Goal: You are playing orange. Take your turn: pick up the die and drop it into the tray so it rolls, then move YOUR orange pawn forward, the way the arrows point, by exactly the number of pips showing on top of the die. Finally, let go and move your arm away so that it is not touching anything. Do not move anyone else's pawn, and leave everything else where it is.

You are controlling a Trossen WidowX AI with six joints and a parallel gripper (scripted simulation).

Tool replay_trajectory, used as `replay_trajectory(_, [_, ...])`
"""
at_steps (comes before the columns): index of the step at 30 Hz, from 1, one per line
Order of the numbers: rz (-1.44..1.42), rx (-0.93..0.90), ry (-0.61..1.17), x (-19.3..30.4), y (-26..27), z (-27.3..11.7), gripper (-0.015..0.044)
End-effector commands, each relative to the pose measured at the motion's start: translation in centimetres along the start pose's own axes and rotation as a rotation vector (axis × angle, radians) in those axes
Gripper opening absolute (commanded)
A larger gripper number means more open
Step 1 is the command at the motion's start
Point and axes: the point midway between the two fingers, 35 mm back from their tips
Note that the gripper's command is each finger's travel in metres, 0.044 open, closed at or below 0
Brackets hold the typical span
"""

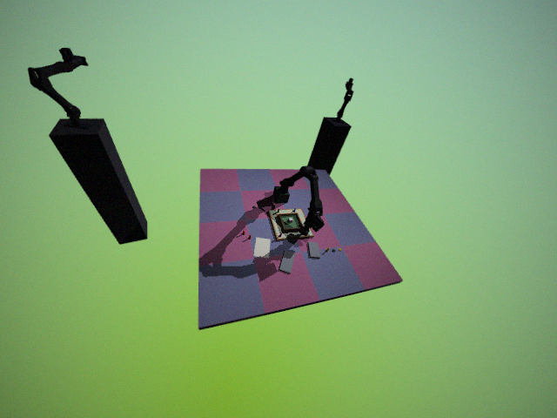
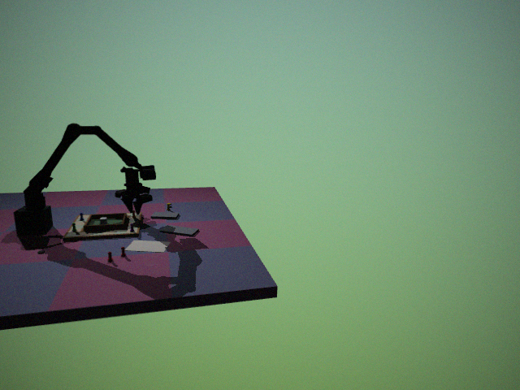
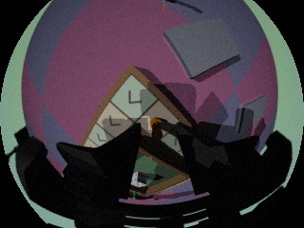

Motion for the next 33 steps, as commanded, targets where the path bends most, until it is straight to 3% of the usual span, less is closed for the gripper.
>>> replay_trajectory(1, [0.005, -0.003, 0.017, 0.5, 0.1, 0.9, 0.02])
replay_trajectory(3, [0.005, -0.003, 0.017, 0.5, 0.1, 0.9, 0.02])
replay_trajectory(9, [0.005, -0.003, 0.017, 0.5, 0.1, 0.9, 0.0043])
replay_trajectory(15, [0.005, -0.003, 0.017, 0.5, 0.1, 0.9, 0.0003])
replay_trajectory(21, [0.005, -0.003, 0.017, 0.4, 0.1, 0.4, 0.0])
replay_trajectory(33, [0.005, -0.003, 0.016, -0.3, 0.0, -8.9, 0.0])
Point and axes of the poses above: the point midway between the two fingers, 35 mm back from their tips, its own z axis out along the fingers, its own y axis across the jaws, x = y × z, and after that the axes turned 13 degrees about z, right-handed
